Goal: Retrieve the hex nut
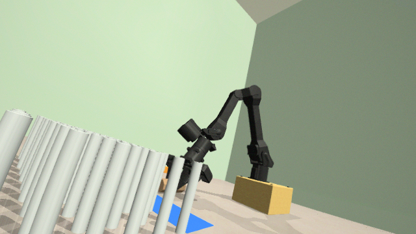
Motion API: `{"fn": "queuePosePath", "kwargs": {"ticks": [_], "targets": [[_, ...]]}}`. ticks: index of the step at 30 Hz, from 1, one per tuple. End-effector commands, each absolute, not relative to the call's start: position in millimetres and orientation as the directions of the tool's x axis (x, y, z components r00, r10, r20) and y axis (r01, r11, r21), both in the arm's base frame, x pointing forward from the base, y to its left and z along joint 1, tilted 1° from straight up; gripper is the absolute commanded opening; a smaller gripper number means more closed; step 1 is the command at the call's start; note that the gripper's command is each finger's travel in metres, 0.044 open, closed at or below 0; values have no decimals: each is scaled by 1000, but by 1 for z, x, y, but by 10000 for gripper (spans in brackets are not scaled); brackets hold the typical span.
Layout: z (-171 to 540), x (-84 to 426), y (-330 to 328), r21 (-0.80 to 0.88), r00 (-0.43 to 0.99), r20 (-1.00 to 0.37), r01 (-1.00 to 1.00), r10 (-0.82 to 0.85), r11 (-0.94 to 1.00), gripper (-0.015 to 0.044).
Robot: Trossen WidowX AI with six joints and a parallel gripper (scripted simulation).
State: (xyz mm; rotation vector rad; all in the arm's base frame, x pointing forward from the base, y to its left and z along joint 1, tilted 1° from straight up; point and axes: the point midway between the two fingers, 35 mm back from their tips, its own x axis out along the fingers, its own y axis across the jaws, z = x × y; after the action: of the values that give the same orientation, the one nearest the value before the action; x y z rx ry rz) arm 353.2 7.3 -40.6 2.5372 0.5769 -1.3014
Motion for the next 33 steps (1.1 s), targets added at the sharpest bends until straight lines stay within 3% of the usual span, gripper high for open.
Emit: {"fn": "queuePosePath", "kwargs": {"ticks": [1, 33], "targets": [[-40, 351, 7, 25, 529, -813, 450, 244, -893, 0], [-41, 330, -4, 25, 527, -814, 450, 243, -893, 0]]}}
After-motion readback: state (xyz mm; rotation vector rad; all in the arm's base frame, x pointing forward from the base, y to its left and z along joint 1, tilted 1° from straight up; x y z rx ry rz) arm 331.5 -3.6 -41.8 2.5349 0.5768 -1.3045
